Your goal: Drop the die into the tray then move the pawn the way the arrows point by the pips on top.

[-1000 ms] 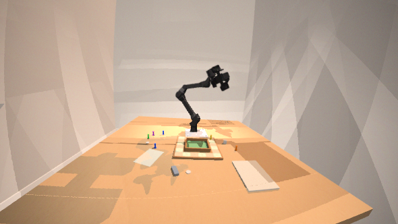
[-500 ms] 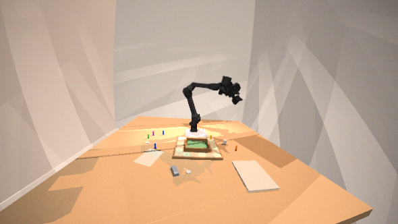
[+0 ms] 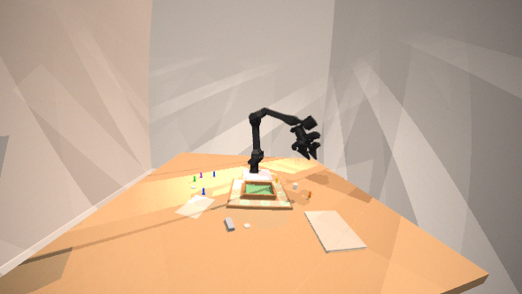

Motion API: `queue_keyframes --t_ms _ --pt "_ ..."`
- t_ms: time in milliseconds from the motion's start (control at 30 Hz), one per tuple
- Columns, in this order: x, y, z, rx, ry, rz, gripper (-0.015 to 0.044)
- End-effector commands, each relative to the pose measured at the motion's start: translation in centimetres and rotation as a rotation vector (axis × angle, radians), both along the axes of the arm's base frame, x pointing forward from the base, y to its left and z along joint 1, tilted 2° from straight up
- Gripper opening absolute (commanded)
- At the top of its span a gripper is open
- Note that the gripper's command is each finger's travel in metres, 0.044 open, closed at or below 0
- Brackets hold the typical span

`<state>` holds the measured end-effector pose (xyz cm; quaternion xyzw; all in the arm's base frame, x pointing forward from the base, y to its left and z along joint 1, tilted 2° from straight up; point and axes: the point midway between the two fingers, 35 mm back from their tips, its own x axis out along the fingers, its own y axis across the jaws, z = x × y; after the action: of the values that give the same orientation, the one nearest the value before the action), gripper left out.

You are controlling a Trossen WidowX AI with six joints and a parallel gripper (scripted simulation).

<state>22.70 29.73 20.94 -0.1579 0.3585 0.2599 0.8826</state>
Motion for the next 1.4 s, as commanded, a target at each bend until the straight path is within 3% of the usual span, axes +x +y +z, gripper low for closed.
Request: queue_keyframes --t_ms 0,200,667,1367 --pt "-1.7 -2.7 -7.5 0.027 0.518 -0.484 0.0275" --pt "-3.7 -5.2 -10.9 -0.023 0.775 -0.896 0.0275" --pt "-3.5 -4.8 -10.9 -0.023 0.776 -0.897 0.0275" --pt "-3.3 -4.6 -15.2 -0.023 0.776 -0.897 0.0275"
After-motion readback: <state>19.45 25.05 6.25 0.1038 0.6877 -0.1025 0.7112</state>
